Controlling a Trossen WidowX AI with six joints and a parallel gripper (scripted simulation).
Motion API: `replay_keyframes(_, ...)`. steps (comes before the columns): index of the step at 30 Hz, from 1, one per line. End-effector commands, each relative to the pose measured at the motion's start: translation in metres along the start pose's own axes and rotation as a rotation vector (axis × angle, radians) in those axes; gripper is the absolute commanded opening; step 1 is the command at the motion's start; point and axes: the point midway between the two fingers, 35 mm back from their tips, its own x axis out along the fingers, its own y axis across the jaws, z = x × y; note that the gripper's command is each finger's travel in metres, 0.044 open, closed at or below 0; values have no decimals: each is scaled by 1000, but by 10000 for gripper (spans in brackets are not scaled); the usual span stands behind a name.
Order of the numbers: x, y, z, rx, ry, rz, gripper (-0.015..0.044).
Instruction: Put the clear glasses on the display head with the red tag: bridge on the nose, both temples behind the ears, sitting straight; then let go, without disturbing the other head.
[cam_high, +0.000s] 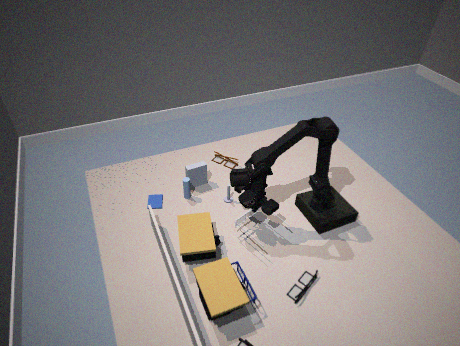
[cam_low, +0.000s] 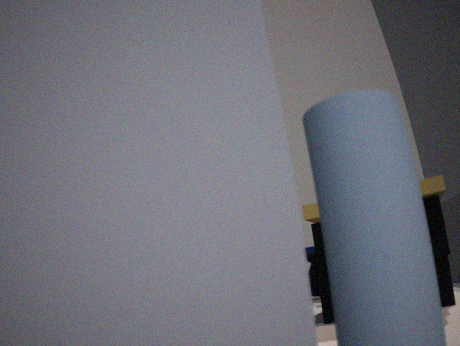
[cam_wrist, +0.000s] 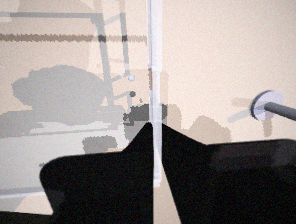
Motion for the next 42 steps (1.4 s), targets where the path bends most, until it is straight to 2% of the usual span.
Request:
replay_keyframes(1,8,2,-2,-4,7,10,0)
replay_keyframes(38,38,5,-6,-4,7,10,0)
replay_keyframes(42,35,3,-4,0,3,2,105)
